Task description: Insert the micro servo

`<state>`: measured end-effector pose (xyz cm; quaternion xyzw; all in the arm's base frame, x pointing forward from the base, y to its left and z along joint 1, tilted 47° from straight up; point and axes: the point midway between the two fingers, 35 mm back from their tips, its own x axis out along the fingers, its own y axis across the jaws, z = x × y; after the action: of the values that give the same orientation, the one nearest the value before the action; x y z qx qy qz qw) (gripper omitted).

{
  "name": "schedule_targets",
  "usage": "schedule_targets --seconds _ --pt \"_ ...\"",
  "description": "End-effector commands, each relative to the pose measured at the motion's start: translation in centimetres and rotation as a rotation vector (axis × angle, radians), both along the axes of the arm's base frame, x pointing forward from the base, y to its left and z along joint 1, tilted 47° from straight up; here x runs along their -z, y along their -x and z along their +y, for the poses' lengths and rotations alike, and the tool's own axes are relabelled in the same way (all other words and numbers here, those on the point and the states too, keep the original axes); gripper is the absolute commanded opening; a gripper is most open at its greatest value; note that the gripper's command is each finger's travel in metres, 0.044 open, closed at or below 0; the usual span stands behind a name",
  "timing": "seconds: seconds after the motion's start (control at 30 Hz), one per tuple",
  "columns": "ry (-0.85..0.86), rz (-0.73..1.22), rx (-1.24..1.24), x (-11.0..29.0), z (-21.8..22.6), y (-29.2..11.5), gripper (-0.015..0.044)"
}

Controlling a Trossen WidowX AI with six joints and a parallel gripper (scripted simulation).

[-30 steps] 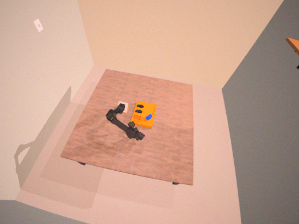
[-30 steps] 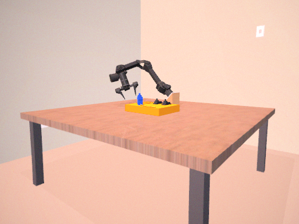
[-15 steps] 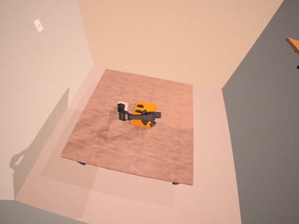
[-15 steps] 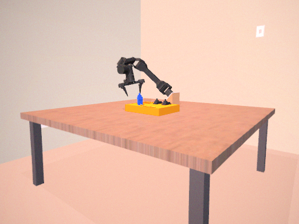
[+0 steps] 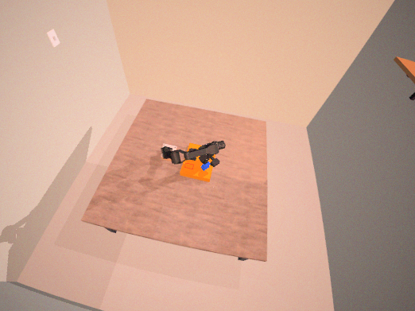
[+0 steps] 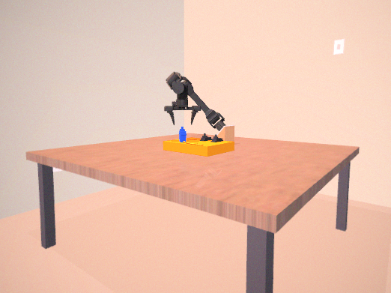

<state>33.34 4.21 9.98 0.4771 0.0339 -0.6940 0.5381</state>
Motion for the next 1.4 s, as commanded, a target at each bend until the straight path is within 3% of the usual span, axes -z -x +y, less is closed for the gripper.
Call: schedule_targets --seconds 0.0,0.77,1.2,1.37 --pt "0.008 -0.011 -0.002 0.7 -0.3 -0.1 0.0440" --pt "0.009 -0.011 -0.002 3.1 -2.9 -0.3 0.0440" --pt "0.009 -0.011 -0.002 3.1 -2.9 -0.3 0.0099" --pt "0.009 -0.011 -0.002 3.1 -2.9 -0.3 0.0065"
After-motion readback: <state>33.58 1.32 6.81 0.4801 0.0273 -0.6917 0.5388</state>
